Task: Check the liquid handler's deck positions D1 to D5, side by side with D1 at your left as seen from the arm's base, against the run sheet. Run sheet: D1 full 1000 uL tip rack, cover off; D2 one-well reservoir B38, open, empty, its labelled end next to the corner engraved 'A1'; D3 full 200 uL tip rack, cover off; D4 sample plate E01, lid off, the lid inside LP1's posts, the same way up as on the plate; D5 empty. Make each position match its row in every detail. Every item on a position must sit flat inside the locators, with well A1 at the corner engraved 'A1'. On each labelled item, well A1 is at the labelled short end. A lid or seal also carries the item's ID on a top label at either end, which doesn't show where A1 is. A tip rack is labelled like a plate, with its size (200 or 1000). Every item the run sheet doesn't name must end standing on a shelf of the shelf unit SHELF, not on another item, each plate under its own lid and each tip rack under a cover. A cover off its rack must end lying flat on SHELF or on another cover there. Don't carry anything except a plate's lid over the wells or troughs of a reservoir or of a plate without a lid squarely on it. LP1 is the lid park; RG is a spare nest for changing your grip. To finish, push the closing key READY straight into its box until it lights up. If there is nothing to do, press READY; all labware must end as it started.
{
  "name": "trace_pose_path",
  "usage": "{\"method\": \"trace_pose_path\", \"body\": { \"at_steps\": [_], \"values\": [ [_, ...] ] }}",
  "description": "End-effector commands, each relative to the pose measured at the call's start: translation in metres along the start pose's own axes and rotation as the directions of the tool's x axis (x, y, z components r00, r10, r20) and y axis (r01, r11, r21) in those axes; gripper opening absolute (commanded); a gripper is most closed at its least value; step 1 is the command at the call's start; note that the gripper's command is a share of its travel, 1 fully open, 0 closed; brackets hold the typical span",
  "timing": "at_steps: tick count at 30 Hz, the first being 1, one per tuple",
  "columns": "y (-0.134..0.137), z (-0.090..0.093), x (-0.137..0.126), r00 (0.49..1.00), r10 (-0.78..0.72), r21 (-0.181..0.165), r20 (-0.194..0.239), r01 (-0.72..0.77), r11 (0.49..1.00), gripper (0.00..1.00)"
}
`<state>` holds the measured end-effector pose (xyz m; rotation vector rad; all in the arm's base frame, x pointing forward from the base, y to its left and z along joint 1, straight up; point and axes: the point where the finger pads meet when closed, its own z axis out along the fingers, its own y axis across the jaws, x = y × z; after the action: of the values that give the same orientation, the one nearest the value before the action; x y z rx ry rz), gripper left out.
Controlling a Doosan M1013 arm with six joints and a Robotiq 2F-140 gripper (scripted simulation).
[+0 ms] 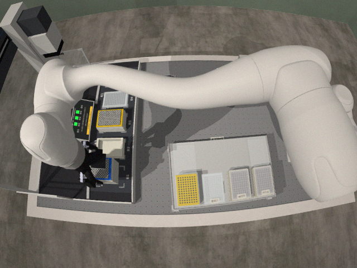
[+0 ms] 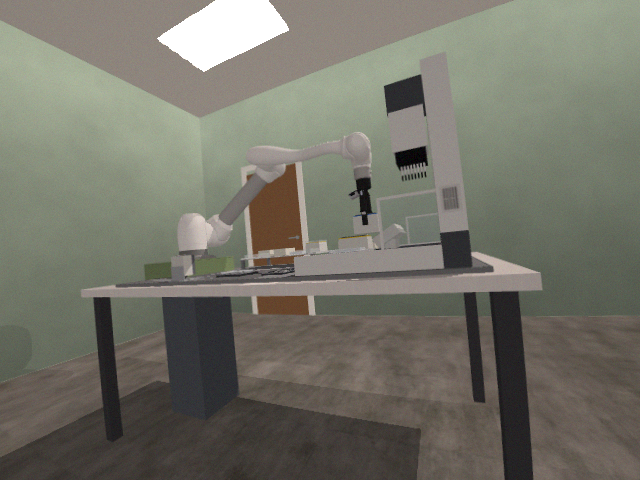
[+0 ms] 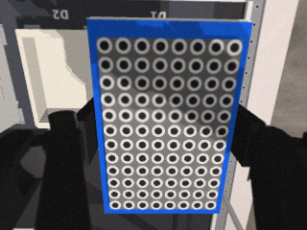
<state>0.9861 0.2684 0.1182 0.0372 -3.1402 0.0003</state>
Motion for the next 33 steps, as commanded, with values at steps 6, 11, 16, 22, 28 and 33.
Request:
{"method": "trace_pose_path", "body": {
  "at_steps": [6, 11, 16, 22, 28, 33],
  "values": [
    [0.000, -0.010, 0.000, 1.000, 0.000, 0.000, 0.002, 0.000, 1.000, 0.10],
    [0.000, -0.019, 0.000, 1.000, 0.000, 0.000, 0.002, 0.000, 1.000, 0.10],
    [0.000, -0.027, 0.000, 1.000, 0.000, 0.000, 0.002, 0.000, 1.000, 0.10],
    [0.000, -0.034, 0.000, 1.000, 0.000, 0.000, 0.002, 0.000, 1.000, 0.10],
    [0.000, -0.044, 0.000, 1.000, 0.000, 0.000, 0.002, 0.000, 1.000, 0.10],
    [0.000, -0.052, 0.000, 1.000, 0.000, 0.000, 0.002, 0.000, 1.000, 0.10]
  ]
}}
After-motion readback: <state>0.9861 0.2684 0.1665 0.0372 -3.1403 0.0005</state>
